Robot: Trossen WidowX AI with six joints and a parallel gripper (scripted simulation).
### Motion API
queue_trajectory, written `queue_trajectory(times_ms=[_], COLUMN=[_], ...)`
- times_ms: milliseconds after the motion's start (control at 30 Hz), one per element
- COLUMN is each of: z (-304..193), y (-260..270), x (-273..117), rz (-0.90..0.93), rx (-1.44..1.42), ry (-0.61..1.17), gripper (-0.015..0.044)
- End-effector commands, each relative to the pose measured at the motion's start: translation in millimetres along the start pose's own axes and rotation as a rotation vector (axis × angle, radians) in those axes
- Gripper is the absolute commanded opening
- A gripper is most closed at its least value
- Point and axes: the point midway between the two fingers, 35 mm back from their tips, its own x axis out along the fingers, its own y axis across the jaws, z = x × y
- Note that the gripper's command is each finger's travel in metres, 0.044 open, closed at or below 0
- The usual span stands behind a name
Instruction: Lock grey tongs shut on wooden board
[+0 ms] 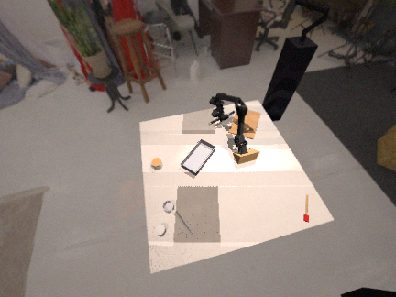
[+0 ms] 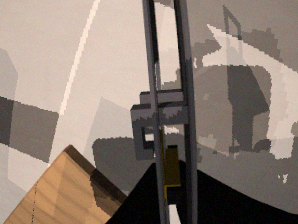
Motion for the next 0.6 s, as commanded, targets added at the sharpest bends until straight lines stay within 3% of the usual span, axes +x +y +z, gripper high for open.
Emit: queue_trajectory(times_ms=[0,567], z=[-10.6,-51.8], y=[1.0,6.4], x=[5.0,17.1], rz=[0.025,0.073], rx=[-0.023,-0.083], ry=[-0.013,-0.061], gripper=[-0.0150,-0.0150])
